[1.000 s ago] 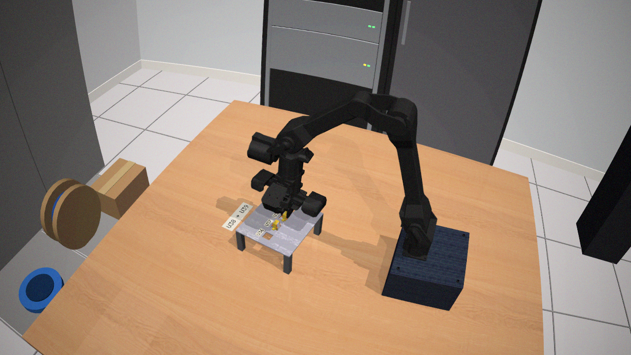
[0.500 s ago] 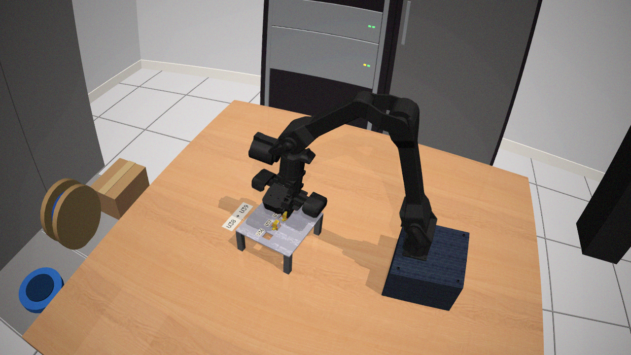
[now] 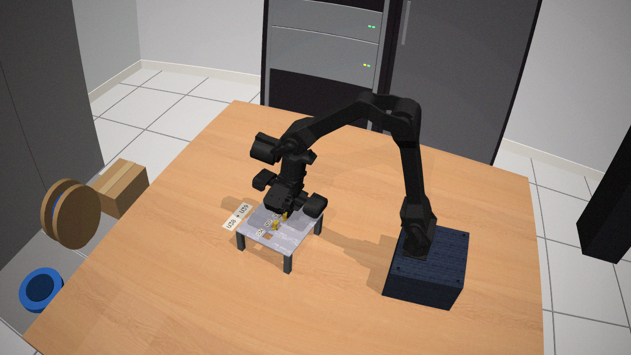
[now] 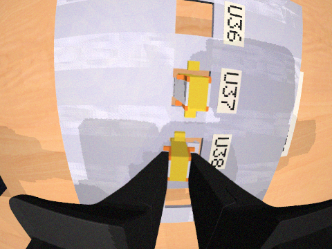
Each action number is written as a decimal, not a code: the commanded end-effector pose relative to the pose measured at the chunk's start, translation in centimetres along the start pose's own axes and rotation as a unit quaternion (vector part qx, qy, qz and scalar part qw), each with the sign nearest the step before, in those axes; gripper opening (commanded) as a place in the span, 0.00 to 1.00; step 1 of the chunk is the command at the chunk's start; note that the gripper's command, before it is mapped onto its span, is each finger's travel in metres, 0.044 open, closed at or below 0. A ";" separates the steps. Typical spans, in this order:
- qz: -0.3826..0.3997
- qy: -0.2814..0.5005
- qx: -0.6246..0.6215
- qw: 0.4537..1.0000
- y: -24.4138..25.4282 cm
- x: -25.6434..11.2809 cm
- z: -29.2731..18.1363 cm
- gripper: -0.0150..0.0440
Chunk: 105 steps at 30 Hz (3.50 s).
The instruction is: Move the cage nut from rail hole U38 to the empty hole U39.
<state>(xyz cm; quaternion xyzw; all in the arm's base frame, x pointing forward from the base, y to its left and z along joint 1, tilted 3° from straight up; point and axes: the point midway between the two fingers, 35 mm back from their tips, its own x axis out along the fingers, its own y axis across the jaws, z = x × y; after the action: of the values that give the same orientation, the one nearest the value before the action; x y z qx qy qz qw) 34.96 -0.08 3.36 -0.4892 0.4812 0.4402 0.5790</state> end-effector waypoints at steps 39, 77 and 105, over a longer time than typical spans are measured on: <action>-0.029 0.002 0.002 1.000 0.3 -0.2 0.0 0.31; -0.053 0.002 0.002 0.999 0.4 -0.2 0.0 0.31; -0.073 0.002 0.001 0.997 0.5 -0.2 0.0 0.31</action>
<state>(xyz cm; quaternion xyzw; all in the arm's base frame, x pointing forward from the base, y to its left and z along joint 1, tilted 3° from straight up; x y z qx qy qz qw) 34.41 0.01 3.28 -0.5209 0.4476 0.4003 0.6067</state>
